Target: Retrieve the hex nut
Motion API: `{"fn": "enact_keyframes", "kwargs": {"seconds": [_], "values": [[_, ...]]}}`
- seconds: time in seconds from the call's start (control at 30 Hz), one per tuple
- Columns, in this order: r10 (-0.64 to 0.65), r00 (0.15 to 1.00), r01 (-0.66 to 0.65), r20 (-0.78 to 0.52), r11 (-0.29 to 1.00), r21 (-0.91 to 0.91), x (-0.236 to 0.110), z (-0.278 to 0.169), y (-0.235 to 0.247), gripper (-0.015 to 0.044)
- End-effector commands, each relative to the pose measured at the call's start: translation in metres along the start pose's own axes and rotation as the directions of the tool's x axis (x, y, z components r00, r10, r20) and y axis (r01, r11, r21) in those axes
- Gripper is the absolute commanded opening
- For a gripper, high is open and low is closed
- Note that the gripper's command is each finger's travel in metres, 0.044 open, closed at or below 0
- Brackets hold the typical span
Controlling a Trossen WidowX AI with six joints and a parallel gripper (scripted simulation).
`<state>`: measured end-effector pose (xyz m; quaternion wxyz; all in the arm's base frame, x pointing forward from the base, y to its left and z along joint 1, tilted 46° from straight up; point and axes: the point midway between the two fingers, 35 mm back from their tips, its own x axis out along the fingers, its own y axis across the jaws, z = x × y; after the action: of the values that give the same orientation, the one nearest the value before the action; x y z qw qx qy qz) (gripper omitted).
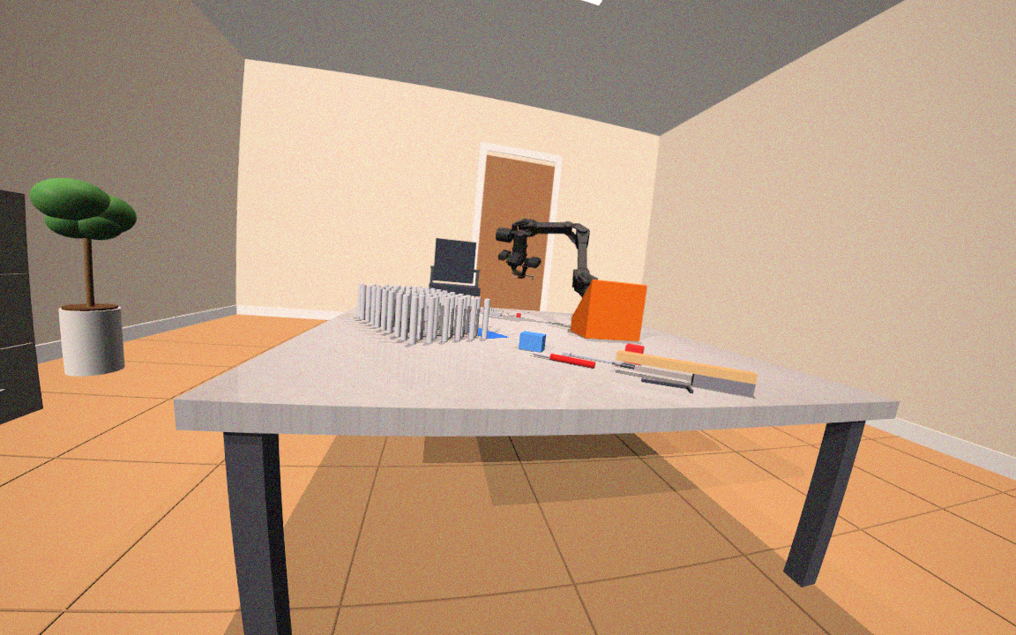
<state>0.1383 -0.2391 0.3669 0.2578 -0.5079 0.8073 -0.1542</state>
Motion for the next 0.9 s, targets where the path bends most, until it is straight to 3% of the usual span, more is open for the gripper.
{"fn": "enact_keyframes", "kwargs": {"seconds": [0.0,0.87], "values": [[0.0,1.0,0.0,-0.007,1.0,-0.006,0.001,-0.001,-0.001,0.0],[0.016,1.0,-0.016,0.003,1.0,-0.002,0.015,0.013,-0.002,0.0]]}}
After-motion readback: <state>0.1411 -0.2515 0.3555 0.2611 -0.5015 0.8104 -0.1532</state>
